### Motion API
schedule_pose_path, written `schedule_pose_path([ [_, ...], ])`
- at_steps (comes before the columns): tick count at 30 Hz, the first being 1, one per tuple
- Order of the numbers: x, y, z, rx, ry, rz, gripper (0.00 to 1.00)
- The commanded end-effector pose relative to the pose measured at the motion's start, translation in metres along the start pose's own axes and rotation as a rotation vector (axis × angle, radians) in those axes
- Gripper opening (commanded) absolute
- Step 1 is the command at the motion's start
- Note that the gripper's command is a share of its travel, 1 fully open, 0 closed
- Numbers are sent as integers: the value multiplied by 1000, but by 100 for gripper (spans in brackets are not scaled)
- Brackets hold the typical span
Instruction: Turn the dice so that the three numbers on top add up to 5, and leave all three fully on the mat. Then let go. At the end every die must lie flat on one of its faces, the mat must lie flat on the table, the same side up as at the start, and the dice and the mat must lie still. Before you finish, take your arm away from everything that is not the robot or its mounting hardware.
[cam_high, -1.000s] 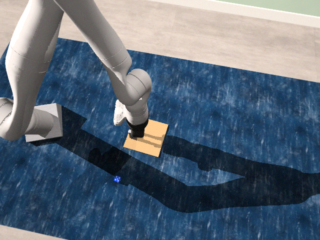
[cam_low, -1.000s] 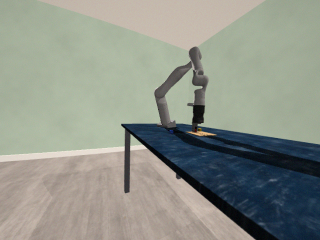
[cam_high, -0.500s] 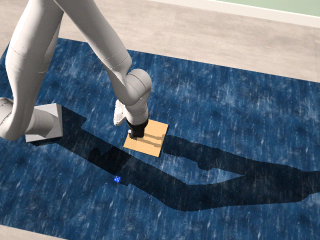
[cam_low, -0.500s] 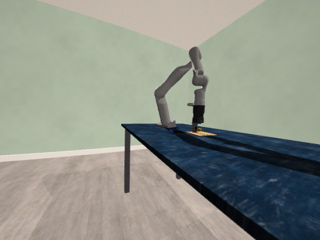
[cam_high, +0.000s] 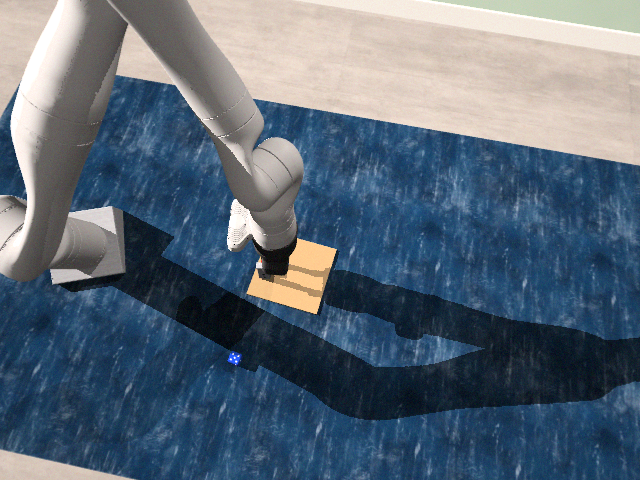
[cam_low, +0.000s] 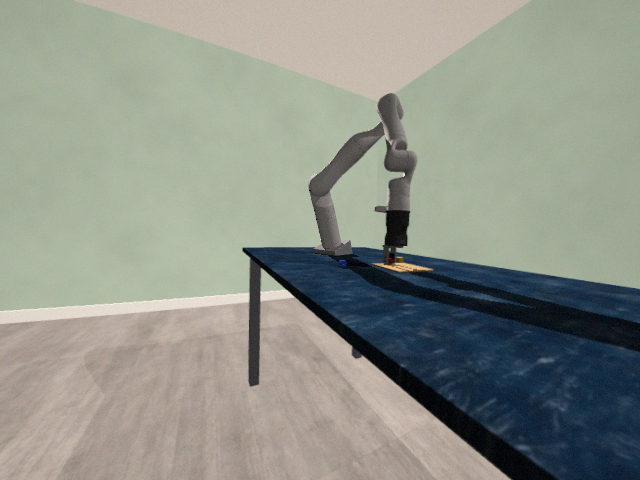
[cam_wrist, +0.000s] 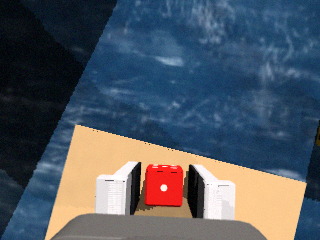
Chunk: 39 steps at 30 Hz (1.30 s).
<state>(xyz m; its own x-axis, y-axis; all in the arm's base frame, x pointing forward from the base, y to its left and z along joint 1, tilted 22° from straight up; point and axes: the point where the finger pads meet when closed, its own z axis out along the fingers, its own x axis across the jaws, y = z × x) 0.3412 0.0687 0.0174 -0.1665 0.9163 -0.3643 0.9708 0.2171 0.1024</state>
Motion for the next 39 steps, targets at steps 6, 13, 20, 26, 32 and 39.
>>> schedule_pose_path([
  [6, 0, 0, 0, -1, 1, 0, 70],
  [13, 0, 0, 0, -1, 1, 0, 70],
  [20, 0, 0, -7, -1, 1, 0, 70],
  [26, 0, 0, -32, -1, 1, 0, 70],
  [32, 0, 0, -55, -1, 1, 0, 70],
  [39, 0, 0, -85, -1, 1, 0, 70],
])
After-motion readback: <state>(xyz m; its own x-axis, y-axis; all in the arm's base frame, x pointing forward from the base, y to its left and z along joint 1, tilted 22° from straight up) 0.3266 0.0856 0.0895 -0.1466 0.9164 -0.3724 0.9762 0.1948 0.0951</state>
